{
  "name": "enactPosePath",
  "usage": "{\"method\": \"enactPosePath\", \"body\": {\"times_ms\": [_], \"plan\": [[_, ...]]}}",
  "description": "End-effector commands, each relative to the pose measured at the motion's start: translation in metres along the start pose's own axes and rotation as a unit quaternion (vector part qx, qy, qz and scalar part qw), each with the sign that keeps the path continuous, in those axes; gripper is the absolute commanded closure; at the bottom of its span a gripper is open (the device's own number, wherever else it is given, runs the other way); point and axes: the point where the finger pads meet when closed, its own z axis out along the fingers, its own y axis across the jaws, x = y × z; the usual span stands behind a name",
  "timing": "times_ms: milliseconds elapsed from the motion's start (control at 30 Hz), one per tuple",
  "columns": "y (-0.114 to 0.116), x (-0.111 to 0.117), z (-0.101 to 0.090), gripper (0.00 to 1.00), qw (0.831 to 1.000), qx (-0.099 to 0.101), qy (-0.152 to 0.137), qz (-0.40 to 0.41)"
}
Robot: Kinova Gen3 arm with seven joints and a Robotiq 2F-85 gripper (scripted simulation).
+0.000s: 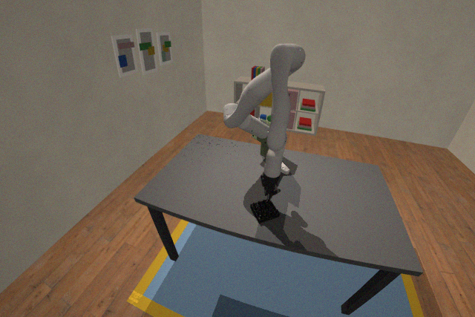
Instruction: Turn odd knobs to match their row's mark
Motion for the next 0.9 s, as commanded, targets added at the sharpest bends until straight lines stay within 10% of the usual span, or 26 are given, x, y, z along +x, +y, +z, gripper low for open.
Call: {"method": "enactPosePath", "body": {"times_ms": [0, 633, 667, 867], "plan": [[0.0058, 0.0046, -0.0093, 0.81, 1.000, -0.009, 0.007, 0.000], [0.0057, 0.0045, -0.0149, 0.81, 1.000, -0.009, 0.007, 0.000], [0.0057, 0.0045, -0.0149, 0.00, 1.000, -0.009, 0.007, 0.000], [0.0057, 0.0045, -0.0165, 0.00, 1.000, -0.009, 0.007, 0.000]]}}
